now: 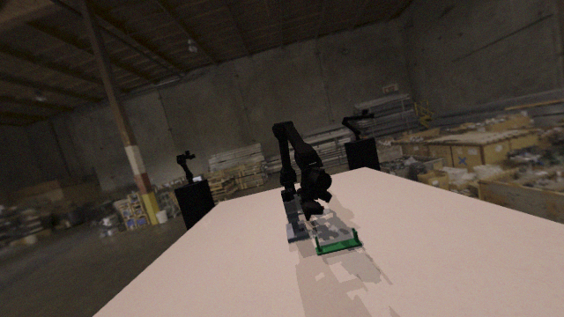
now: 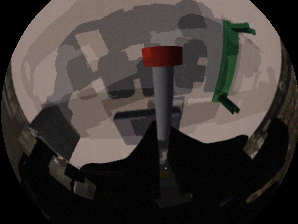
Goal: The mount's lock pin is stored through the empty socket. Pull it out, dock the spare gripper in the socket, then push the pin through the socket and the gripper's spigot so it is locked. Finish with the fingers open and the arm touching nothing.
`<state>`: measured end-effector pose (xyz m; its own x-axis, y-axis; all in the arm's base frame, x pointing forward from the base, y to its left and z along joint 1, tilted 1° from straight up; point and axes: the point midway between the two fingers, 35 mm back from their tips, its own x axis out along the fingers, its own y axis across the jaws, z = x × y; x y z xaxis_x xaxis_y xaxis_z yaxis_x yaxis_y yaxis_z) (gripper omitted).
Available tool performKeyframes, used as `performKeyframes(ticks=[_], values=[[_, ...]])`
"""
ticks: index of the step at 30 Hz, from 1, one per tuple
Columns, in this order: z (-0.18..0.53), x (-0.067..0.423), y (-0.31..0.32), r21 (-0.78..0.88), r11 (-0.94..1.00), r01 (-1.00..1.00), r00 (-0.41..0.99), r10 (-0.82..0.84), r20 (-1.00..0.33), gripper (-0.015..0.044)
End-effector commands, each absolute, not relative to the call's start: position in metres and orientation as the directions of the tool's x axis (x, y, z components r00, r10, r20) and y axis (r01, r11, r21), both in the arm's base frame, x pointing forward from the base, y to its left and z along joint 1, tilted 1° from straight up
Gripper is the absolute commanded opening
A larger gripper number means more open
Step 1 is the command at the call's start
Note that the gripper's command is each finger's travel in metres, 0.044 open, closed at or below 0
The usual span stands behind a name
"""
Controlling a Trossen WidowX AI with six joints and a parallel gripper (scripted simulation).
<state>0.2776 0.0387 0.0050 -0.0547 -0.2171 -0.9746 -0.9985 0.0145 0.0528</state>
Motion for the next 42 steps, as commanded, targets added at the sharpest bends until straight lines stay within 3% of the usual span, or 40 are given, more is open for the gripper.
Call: performKeyframes(ticks=[1, 12, 20, 42], values=[[0.006, 0.278, 0.036, 0.051, 0.009, -0.999, -0.052, -0.22, -0.974, 0.0], [0.005, 0.278, 0.032, 0.054, 0.009, -0.999, -0.055, -0.22, -0.974, 0.0], [0.005, 0.278, 0.033, 0.057, 0.014, -0.998, -0.058, -0.216, -0.975, 0.02], [0.032, 0.272, 0.056, 0.085, 0.003, -0.996, -0.083, -0.228, -0.97, 0.02]])
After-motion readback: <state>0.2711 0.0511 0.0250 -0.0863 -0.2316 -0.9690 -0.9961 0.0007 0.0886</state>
